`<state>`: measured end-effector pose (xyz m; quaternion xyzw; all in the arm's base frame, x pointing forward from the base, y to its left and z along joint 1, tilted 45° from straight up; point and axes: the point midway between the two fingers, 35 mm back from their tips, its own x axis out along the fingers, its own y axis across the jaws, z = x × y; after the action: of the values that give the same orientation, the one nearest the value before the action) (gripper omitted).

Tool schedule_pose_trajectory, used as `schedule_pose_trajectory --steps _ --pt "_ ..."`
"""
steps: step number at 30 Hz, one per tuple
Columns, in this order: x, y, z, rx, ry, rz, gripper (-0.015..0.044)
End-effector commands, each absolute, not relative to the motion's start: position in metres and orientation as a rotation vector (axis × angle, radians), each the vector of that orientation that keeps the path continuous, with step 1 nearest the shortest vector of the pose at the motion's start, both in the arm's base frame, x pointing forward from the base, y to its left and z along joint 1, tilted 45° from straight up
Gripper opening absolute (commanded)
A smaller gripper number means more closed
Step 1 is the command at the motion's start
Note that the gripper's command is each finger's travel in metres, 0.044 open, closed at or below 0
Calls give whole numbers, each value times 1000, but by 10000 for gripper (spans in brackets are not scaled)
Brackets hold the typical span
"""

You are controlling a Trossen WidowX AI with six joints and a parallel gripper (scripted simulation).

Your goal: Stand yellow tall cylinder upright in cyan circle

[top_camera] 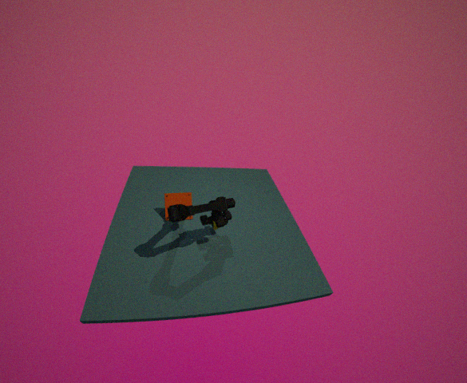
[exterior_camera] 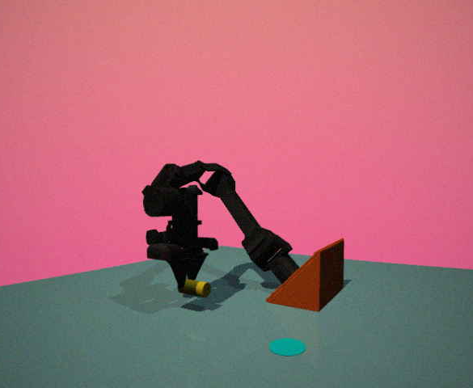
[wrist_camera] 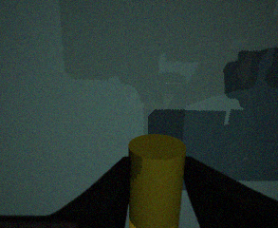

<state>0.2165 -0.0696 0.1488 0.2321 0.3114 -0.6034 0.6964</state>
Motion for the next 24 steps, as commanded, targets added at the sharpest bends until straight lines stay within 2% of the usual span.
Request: schedule_pose_trajectory --steps 1,24 --pt "217 -61 158 530 695 -1329 105" --pt "207 -19 201 510 727 -1243 105"
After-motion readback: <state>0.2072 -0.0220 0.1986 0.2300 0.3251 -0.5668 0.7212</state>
